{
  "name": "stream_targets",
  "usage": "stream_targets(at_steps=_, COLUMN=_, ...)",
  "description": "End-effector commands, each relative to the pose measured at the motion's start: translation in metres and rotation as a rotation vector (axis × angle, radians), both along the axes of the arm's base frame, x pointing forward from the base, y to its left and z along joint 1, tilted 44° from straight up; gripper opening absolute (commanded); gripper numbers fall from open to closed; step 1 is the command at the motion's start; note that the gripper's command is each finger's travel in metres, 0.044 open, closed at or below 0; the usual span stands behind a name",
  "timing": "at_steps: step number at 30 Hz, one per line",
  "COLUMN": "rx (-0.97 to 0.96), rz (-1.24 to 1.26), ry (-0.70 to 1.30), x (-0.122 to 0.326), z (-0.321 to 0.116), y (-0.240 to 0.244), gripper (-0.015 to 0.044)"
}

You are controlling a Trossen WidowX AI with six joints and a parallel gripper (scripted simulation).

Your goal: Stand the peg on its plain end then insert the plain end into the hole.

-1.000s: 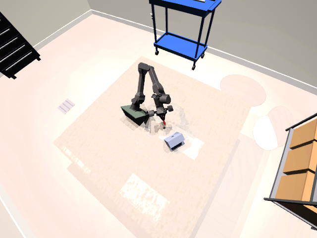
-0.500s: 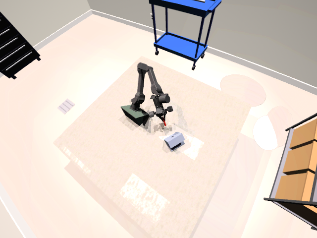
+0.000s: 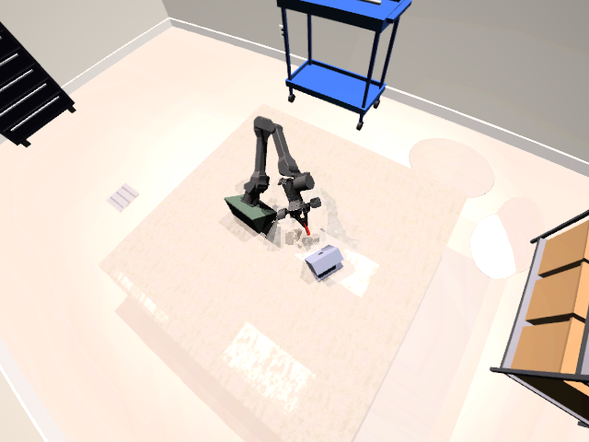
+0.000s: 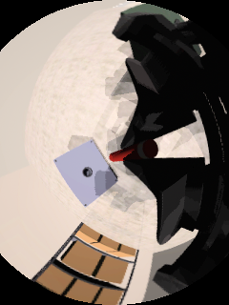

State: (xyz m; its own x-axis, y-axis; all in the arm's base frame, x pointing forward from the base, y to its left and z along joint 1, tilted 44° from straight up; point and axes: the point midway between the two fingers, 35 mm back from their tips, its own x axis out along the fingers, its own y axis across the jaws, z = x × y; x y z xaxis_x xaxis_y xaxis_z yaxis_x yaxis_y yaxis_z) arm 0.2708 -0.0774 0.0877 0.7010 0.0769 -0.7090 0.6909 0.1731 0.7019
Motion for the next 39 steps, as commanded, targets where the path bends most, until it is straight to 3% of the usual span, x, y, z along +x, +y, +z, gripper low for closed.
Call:
stream_targets(at_steps=1, rx=0.0, rz=-0.017, ry=-0.009, x=0.001, z=-0.001, y=-0.001, gripper=0.0)
stream_targets(at_steps=39, rx=-0.007, rz=-0.114, ry=-0.095, x=0.036, z=-0.018, y=-0.014, gripper=0.0)
